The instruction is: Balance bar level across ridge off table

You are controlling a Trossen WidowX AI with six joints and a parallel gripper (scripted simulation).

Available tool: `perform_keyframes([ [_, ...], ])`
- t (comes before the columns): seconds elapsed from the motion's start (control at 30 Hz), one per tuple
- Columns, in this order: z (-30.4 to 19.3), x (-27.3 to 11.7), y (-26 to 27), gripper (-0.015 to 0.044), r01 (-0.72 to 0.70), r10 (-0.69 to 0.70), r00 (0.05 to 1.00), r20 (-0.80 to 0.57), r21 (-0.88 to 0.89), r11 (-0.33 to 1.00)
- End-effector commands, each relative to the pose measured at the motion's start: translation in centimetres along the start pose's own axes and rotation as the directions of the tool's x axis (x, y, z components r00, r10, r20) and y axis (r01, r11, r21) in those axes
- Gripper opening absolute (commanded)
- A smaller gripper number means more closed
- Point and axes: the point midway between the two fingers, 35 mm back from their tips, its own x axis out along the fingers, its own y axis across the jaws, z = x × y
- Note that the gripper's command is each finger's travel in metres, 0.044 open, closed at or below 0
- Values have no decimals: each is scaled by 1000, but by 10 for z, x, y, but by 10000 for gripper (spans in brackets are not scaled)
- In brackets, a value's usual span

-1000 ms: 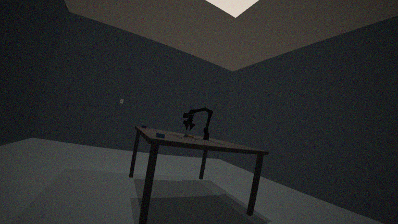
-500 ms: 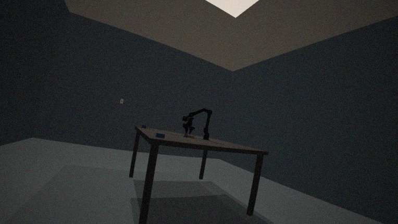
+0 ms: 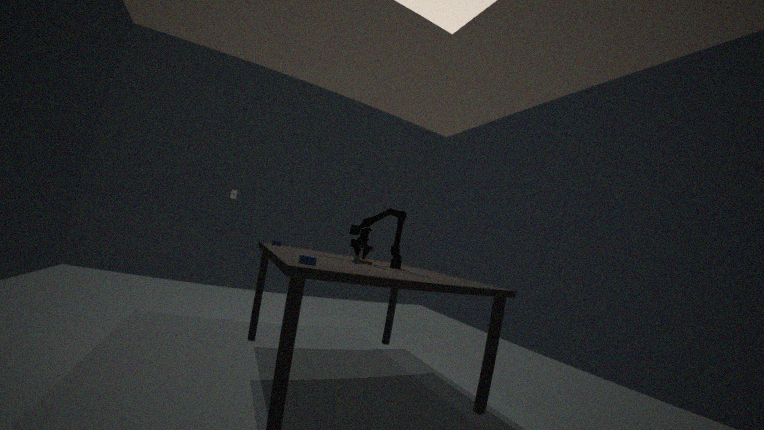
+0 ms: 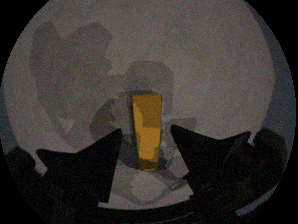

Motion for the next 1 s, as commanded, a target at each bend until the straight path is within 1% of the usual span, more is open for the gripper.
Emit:
perform_keyframes([
  [0.0,-1,9,-1,315,8,-8,1000,-3,-4,1000],
  [0.13,-1,14,-2,315,9,-9,1000,-3,-4,1000],
  [0.67,-1,15,-2,315,9,-9,1000,-3,-4,1000],
  [0.9,-1,14,-1,131,5,-5,1000,-6,0,1000],
  [0.97,-1,14,-1,118,5,-5,1000,-6,0,1000],
])
